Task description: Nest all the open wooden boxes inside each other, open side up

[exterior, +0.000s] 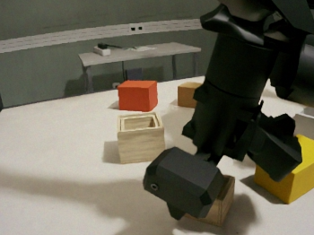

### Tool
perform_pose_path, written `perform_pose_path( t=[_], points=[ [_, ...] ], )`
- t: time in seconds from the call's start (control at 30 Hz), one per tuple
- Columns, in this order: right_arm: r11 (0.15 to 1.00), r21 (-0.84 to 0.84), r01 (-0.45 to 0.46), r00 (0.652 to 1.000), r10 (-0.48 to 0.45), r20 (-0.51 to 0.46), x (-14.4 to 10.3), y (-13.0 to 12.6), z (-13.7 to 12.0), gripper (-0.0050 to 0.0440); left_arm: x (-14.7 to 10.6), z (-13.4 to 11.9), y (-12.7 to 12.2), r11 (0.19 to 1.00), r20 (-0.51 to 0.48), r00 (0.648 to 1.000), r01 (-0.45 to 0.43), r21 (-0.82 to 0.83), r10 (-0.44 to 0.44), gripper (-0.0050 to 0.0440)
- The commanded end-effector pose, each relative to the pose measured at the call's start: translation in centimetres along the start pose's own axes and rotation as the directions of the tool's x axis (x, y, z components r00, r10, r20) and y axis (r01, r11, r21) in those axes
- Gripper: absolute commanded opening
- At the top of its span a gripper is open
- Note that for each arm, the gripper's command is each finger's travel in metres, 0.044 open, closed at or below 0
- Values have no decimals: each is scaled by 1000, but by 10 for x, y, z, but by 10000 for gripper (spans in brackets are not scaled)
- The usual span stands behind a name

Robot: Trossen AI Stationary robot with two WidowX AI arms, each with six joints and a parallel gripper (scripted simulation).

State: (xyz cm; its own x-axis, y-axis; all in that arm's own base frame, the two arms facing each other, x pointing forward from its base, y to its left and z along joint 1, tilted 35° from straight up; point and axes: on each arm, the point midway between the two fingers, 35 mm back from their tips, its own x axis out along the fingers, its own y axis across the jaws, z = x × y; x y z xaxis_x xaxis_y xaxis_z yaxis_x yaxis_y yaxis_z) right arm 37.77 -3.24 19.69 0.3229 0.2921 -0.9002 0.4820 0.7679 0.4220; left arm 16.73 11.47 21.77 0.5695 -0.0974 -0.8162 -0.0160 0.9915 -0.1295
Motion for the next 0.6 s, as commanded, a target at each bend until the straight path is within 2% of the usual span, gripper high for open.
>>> perform_pose_path(
  t=[0.0,0.23,0.37,0.57],
  points=[
    [1000,-12,-12,1000,12,28,-9,5,1,400,-3,3,1,1000,3,1000,-9,14,9,400],
    [1000,-12,-12,1000,12,28,-9,5,1,400,-3,3,1,1000,3,1000,-9,14,9,400],
    [1000,-22,-15,998,17,67,-32,6,3,400,-3,3,1,1000,3,1000,-9,14,9,400],
    [1000,-10,-10,996,11,89,-34,4,-1,400,-3,3,1,1000,3,1000,-9,14,9,400]
  ],
)
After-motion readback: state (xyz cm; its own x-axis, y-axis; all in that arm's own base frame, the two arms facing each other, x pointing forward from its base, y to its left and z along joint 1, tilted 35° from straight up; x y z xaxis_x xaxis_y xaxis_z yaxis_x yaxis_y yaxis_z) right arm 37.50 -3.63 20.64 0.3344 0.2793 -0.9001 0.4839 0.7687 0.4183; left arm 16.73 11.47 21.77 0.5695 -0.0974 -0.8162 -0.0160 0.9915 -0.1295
